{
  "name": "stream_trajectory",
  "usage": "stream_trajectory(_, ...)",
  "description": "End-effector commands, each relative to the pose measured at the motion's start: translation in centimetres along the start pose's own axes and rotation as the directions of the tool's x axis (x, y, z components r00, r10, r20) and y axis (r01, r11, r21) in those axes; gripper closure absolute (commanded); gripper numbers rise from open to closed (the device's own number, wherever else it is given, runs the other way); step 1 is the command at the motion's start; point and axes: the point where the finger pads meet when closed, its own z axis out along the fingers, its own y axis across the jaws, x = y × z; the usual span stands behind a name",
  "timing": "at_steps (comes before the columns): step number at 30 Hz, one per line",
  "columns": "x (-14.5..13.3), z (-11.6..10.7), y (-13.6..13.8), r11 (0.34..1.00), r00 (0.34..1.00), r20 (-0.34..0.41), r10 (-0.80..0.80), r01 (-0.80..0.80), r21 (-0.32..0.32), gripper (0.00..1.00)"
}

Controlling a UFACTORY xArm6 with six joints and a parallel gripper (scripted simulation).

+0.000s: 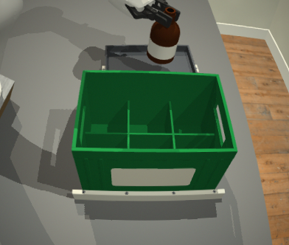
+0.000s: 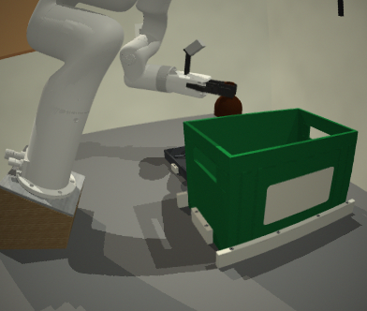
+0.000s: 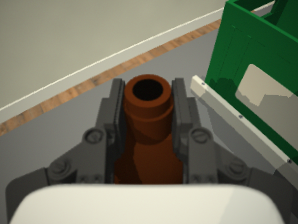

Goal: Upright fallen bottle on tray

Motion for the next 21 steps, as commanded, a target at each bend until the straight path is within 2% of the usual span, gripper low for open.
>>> stream_trajectory(1,-0.5,0.1,-0.1,1.000,1.000,0.000,0.003,-0.003,0.000,1.00)
stream_trajectory(21,-2.5,0.5,-0.1,1.000,1.000,0.000,0.003,-0.003,0.000,1.00)
